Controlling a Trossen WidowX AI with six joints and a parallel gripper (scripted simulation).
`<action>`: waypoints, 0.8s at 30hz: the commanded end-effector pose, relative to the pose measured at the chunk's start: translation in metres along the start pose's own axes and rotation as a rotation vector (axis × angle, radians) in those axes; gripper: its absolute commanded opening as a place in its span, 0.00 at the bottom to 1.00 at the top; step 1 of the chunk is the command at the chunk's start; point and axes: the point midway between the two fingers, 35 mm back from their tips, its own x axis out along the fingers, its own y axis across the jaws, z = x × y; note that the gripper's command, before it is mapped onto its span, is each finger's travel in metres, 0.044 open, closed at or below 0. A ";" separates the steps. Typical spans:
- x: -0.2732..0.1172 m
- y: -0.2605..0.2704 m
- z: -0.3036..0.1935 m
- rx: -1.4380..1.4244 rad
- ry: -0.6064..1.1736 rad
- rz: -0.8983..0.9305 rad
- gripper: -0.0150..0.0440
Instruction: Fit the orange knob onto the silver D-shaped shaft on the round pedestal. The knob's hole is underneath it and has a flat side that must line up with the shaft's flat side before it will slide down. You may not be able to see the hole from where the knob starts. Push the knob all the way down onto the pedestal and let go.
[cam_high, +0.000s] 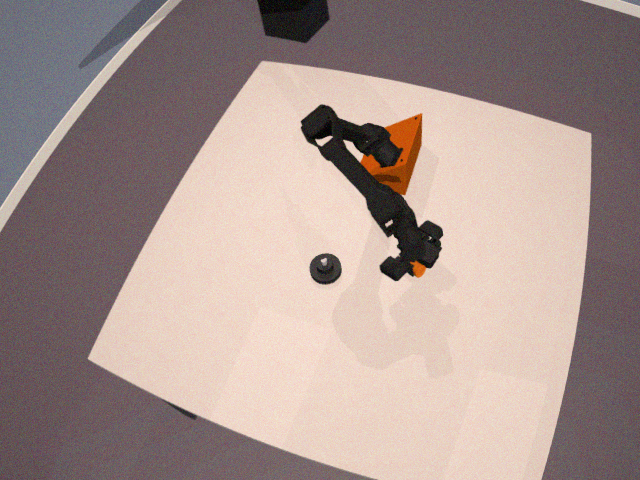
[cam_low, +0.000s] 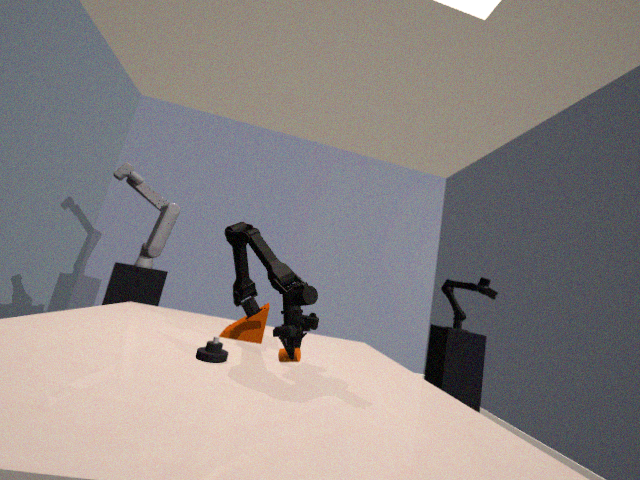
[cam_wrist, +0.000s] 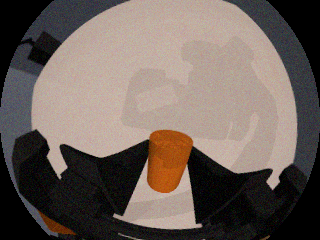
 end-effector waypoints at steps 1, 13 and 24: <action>-0.003 0.001 -0.004 -0.002 -0.067 0.003 0.56; -0.009 0.001 -0.014 -0.003 -0.243 0.006 0.56; -0.013 0.001 -0.023 -0.004 -0.399 0.009 0.56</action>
